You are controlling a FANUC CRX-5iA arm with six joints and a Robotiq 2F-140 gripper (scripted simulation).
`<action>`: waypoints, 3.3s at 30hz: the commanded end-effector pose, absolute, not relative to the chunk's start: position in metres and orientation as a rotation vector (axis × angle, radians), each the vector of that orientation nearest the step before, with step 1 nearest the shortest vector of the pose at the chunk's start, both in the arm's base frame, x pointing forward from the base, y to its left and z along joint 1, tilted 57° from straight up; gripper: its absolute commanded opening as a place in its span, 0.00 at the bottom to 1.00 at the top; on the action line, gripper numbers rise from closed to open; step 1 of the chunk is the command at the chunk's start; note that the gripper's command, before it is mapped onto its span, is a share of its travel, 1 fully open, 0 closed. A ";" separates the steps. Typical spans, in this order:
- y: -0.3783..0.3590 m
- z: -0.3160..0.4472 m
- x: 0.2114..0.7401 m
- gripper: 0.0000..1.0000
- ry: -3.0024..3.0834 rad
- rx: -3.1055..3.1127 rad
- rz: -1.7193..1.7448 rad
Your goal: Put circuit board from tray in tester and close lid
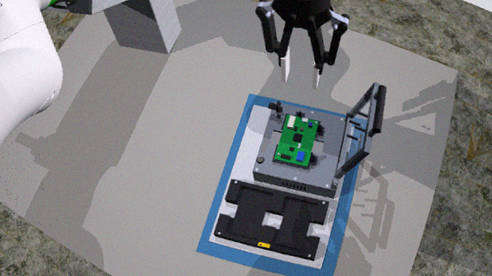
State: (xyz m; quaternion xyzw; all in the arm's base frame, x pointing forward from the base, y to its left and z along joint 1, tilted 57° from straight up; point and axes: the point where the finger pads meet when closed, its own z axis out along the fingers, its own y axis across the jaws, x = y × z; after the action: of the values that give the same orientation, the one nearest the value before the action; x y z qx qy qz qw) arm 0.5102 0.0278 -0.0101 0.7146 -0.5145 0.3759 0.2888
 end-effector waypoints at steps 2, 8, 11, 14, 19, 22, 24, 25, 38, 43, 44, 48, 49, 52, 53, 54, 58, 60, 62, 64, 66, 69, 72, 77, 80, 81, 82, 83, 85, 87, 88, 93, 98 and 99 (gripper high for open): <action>0.029 -0.010 0.513 0.30 -1.374 1.908 1.003; 0.034 -0.011 0.529 0.30 -1.374 1.908 1.003; 0.038 -0.011 0.542 0.30 -1.374 1.908 1.003; 0.043 -0.011 0.558 0.30 -1.374 1.908 1.003; 0.049 -0.012 0.576 0.30 -1.374 1.908 1.003; 0.055 -0.012 0.593 0.30 -1.374 1.908 1.003; 0.058 -0.013 0.604 0.30 -1.374 1.908 1.003; 0.060 -0.013 0.609 0.30 -1.374 1.908 1.003; 0.072 -0.014 0.646 0.30 -1.374 1.908 1.003; 0.073 -0.014 0.650 0.30 -1.374 1.908 1.003; 0.073 -0.014 0.650 0.30 -1.374 1.908 1.003; 0.073 -0.014 0.650 0.30 -1.374 1.908 1.003; 0.073 -0.014 0.650 0.30 -1.374 1.908 1.003; 0.073 -0.014 0.650 0.30 -1.374 1.908 1.003; 0.073 -0.014 0.650 0.30 -1.374 1.908 1.003; 0.073 -0.014 0.650 0.30 -1.374 1.908 1.003; 0.072 -0.014 0.650 0.30 -1.374 1.908 1.003; 0.072 -0.014 0.650 0.30 -1.374 1.908 1.003; 0.072 -0.014 0.650 0.30 -1.374 1.908 1.003; 0.072 -0.014 0.650 0.30 -1.374 1.908 1.003; 0.072 -0.014 0.650 0.30 -1.374 1.908 1.003; 0.072 -0.014 0.650 0.30 -1.374 1.908 1.003; 0.072 -0.014 0.650 0.30 -1.374 1.908 1.003; 0.072 -0.015 0.650 0.30 -1.374 1.908 1.003; 0.071 -0.015 0.650 0.30 -1.374 1.908 1.003; 0.071 -0.015 0.650 0.30 -1.374 1.908 1.003; 0.071 -0.015 0.650 0.30 -1.374 1.908 1.003; 0.071 -0.015 0.650 0.30 -1.374 1.908 1.003; 0.071 -0.015 0.650 0.30 -1.374 1.908 1.003; 0.071 -0.015 0.651 0.30 -1.374 1.908 1.003; 0.071 -0.015 0.651 0.30 -1.374 1.908 1.003; 0.071 -0.015 0.651 0.30 -1.374 1.908 1.003; 0.071 -0.015 0.651 0.30 -1.374 1.908 1.003; 0.071 -0.015 0.651 0.30 -1.374 1.908 1.003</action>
State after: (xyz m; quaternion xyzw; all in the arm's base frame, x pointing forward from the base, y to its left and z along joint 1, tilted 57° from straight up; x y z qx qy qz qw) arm 0.6505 0.0707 -0.0149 0.7145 -0.5146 0.3758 0.2888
